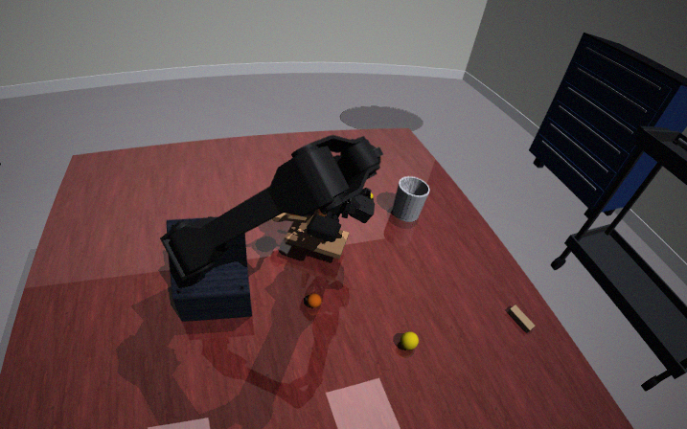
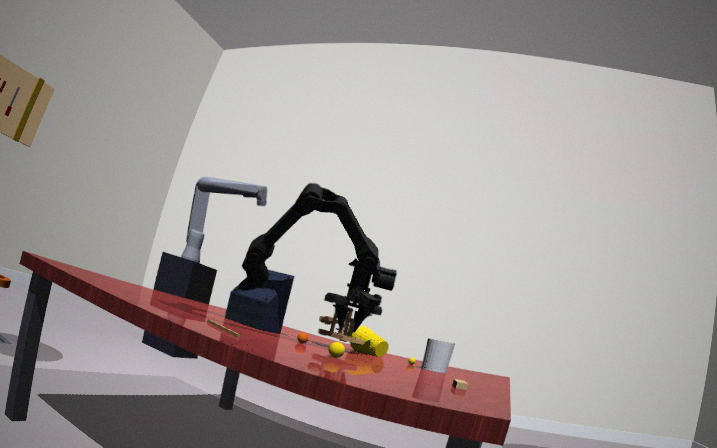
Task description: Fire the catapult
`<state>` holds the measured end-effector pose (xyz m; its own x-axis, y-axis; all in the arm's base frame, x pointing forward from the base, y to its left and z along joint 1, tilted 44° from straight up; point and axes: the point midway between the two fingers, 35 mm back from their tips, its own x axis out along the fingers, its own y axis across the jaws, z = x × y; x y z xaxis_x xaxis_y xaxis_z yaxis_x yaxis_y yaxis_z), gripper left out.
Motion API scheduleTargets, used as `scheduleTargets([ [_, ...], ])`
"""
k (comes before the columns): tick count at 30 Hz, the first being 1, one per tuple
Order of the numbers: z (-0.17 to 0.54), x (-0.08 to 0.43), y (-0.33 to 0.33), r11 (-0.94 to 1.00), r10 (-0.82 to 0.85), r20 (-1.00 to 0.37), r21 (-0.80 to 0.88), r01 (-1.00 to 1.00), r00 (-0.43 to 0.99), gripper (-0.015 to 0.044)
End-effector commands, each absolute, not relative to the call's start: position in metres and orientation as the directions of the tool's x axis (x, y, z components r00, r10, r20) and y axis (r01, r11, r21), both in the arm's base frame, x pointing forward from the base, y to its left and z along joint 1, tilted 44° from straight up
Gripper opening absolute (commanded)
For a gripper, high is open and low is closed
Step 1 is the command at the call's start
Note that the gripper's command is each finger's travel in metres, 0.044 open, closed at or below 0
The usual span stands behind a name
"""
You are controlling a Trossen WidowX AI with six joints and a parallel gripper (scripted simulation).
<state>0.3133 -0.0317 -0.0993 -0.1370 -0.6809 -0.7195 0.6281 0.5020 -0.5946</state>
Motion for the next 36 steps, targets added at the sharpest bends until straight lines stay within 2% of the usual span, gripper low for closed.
scheduleTargets([
  [1,-0.103,0.314,-0.033,0.509,-0.68,-0.722,-0.592,0.625,-0.13,0.0],
  [26,-0.124,0.309,-0.054,0.502,-0.679,-0.721,-0.595,0.627,-0.141,0.0],
  [36,-0.124,0.309,-0.054,0.502,-0.679,-0.721,-0.595,0.627,-0.141,0.0262],
])
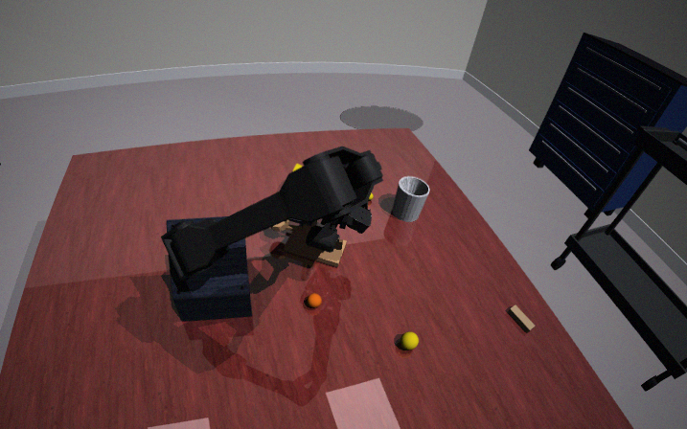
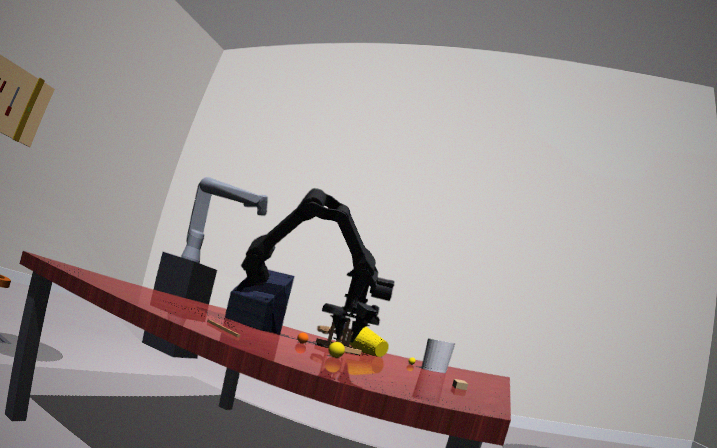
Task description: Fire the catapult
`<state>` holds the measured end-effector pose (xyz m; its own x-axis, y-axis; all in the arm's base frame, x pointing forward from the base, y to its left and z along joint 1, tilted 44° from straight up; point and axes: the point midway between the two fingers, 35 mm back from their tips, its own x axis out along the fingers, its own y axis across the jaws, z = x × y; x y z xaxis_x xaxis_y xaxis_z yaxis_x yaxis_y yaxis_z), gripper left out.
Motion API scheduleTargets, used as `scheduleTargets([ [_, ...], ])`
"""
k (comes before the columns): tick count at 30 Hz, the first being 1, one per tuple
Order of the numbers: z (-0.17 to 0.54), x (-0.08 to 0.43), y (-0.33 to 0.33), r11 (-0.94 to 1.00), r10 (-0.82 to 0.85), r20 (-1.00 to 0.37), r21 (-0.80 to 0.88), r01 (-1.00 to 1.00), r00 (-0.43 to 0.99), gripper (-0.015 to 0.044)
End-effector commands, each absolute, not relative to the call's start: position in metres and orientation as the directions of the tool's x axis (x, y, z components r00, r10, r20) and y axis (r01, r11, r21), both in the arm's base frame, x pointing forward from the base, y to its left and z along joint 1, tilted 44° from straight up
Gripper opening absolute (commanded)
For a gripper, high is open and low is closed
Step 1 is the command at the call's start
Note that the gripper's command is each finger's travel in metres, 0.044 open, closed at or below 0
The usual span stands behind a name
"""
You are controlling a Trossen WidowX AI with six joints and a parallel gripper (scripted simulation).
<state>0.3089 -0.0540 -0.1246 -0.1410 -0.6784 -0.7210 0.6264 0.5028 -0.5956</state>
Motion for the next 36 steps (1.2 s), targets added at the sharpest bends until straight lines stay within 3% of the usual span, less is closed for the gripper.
scheduleTargets([
  [1,-0.124,0.309,-0.054,0.502,-0.679,-0.721,-0.595,0.627,-0.141,0.0289],
  [7,-0.097,0.318,-0.025,0.507,-0.675,-0.725,-0.592,0.627,-0.139,0.044],
  [13,-0.052,0.322,0.016,0.507,-0.675,-0.725,-0.593,0.626,-0.14,0.044],
  [36,-0.096,0.314,-0.026,0.512,-0.68,-0.722,-0.593,0.621,-0.13,0.044],
])
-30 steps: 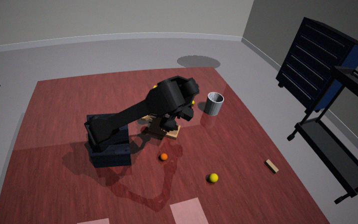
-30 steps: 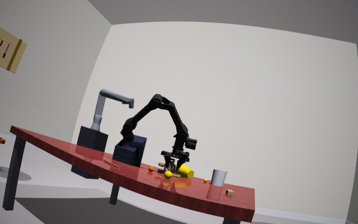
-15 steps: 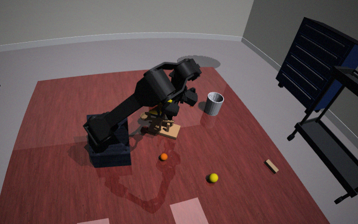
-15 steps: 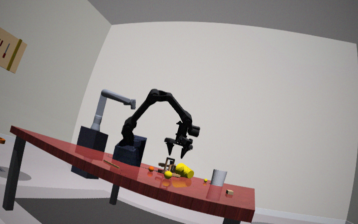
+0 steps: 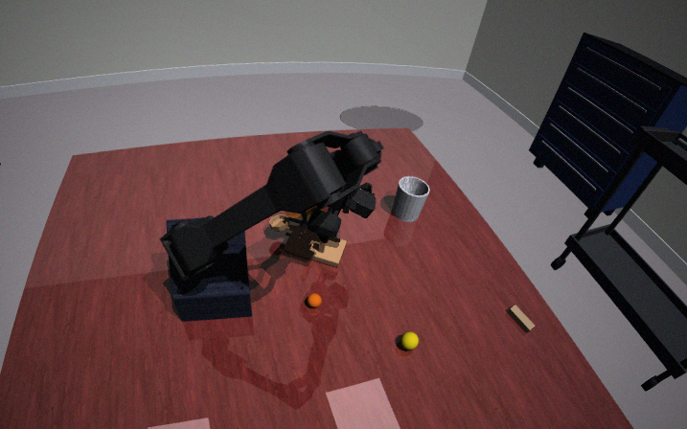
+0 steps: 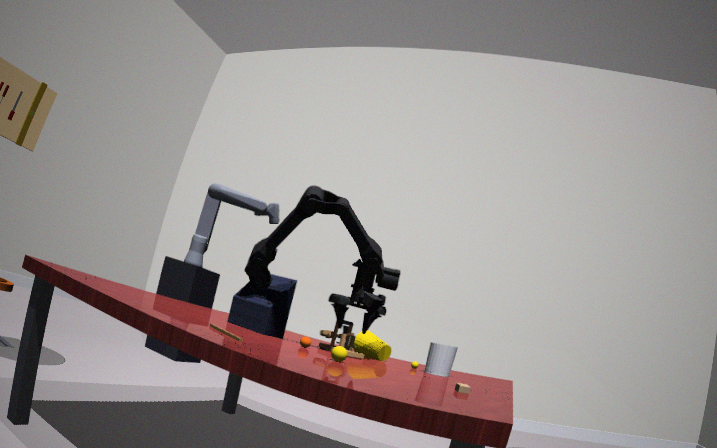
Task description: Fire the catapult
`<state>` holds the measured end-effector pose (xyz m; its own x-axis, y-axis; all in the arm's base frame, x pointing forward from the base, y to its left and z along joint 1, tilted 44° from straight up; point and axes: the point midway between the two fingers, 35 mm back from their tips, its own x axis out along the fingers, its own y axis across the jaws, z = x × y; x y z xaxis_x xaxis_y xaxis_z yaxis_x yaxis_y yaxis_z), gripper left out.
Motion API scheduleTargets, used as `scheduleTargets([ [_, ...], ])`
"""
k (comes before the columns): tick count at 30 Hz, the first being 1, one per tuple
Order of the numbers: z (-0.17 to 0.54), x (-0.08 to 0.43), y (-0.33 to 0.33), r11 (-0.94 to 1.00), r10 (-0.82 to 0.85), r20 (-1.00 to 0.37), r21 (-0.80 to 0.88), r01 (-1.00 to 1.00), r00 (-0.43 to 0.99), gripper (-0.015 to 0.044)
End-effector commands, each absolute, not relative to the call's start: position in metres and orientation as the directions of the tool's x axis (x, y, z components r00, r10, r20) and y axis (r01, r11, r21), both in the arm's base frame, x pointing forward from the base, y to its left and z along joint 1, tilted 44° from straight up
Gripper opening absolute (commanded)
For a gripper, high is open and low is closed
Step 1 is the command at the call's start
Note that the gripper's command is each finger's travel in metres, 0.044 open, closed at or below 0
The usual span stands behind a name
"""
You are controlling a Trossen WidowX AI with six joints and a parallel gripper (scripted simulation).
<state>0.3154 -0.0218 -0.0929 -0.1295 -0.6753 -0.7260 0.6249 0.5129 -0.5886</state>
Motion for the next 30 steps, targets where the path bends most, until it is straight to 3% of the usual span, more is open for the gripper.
scheduleTargets([
  [1,-0.097,0.314,-0.027,0.512,-0.68,-0.722,-0.593,0.621,-0.13,0.044],
  [28,-0.127,0.308,-0.057,0.51,-0.682,-0.72,-0.596,0.621,-0.13,0.044],
  [30,-0.125,0.309,-0.054,0.51,-0.677,-0.724,-0.591,0.625,-0.132,0.0387],
])
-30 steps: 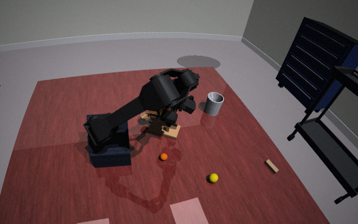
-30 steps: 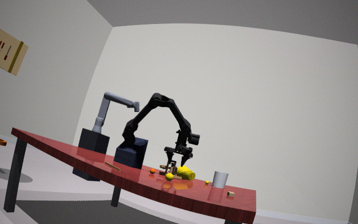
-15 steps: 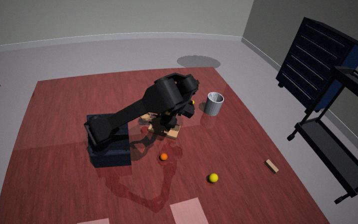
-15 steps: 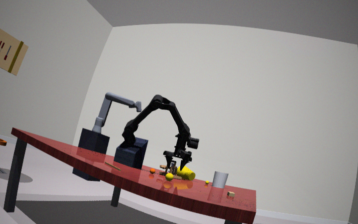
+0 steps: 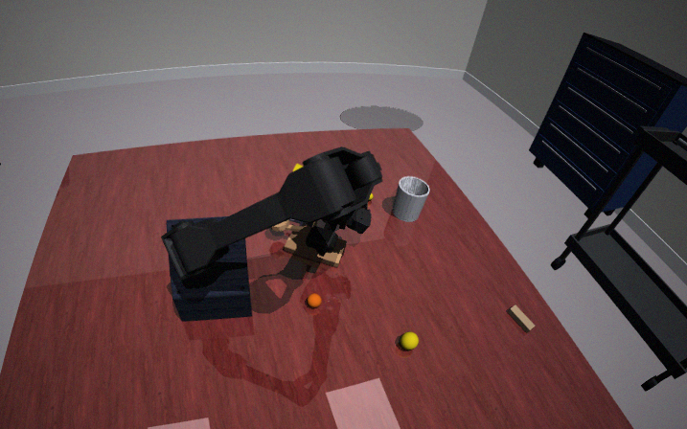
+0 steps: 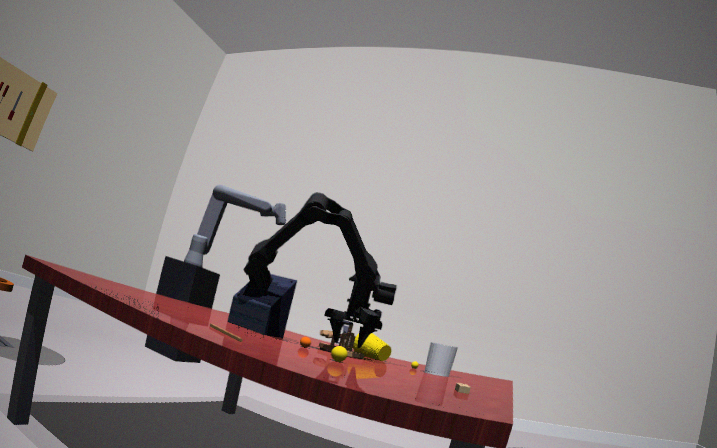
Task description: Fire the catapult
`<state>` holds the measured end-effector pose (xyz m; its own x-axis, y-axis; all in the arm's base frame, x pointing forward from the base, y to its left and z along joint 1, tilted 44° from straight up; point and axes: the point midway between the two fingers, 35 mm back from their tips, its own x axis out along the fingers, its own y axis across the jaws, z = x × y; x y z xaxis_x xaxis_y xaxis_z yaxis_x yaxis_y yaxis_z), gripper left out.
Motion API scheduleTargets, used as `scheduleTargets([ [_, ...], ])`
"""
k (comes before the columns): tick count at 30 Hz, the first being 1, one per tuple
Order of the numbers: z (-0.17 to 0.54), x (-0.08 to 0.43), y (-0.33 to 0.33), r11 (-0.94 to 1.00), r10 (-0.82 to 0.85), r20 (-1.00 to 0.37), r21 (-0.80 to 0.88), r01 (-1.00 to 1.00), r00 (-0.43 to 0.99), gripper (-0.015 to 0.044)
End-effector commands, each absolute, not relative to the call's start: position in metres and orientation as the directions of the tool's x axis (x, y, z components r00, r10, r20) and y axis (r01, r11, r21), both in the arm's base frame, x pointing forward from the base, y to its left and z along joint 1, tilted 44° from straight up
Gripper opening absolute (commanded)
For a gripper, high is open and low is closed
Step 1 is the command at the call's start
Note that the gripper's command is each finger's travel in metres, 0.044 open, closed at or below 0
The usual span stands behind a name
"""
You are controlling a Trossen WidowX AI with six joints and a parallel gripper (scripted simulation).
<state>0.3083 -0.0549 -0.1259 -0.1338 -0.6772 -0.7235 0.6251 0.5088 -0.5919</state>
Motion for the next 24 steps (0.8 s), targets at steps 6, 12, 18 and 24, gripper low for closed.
scheduleTargets([
  [6,-0.125,0.309,-0.054,0.51,-0.677,-0.724,-0.591,0.625,-0.132,0.023],
  [12,-0.125,0.309,-0.054,0.51,-0.677,-0.724,-0.591,0.625,-0.132,0.0131],
  [18,-0.108,0.313,-0.037,0.512,-0.676,-0.725,-0.59,0.625,-0.131,0.0032],
  [24,-0.09,0.316,-0.019,0.515,-0.676,-0.725,-0.592,0.62,-0.132,0.0],
])
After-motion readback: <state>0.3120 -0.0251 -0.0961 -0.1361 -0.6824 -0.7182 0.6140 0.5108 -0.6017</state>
